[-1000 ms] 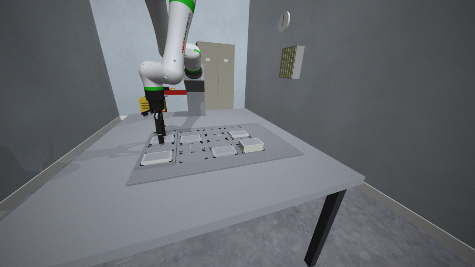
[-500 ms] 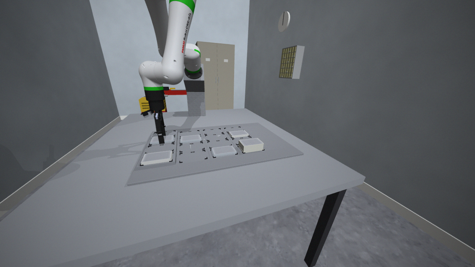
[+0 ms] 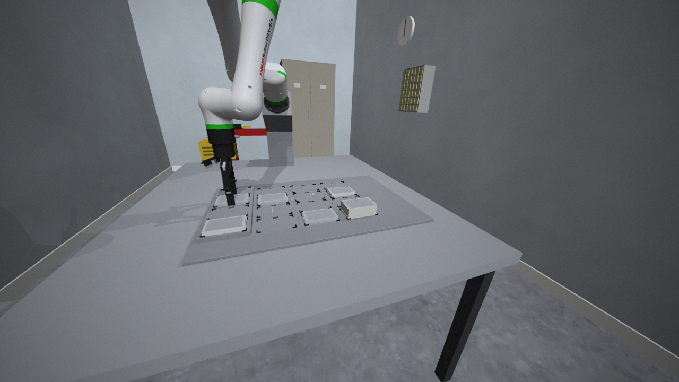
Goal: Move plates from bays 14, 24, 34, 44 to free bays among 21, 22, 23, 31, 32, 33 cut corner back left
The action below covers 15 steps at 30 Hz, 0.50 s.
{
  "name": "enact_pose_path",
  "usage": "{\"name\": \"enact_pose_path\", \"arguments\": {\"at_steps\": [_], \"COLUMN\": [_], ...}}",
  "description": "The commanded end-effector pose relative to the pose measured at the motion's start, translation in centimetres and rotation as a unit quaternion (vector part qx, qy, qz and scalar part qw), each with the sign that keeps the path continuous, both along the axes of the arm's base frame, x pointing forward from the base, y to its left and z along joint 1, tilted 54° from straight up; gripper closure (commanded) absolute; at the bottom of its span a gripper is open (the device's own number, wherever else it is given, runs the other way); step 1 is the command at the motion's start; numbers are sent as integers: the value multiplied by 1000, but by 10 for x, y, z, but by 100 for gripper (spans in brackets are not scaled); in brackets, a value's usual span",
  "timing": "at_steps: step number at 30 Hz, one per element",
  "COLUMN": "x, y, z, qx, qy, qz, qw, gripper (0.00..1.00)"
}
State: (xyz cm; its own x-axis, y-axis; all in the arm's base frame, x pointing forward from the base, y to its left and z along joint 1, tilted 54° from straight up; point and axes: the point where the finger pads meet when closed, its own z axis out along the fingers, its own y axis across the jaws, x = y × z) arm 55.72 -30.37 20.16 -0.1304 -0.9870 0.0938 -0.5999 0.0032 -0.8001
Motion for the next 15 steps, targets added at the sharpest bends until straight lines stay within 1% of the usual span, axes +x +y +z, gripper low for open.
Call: {"name": "enact_pose_path", "arguments": {"at_steps": [1,15], "x": [0,0], "y": [0,0], "z": [1,1], "qx": [0,0], "qy": [0,0], "qz": [0,0], "qw": [1000,1000], "gripper": [39,40]}}
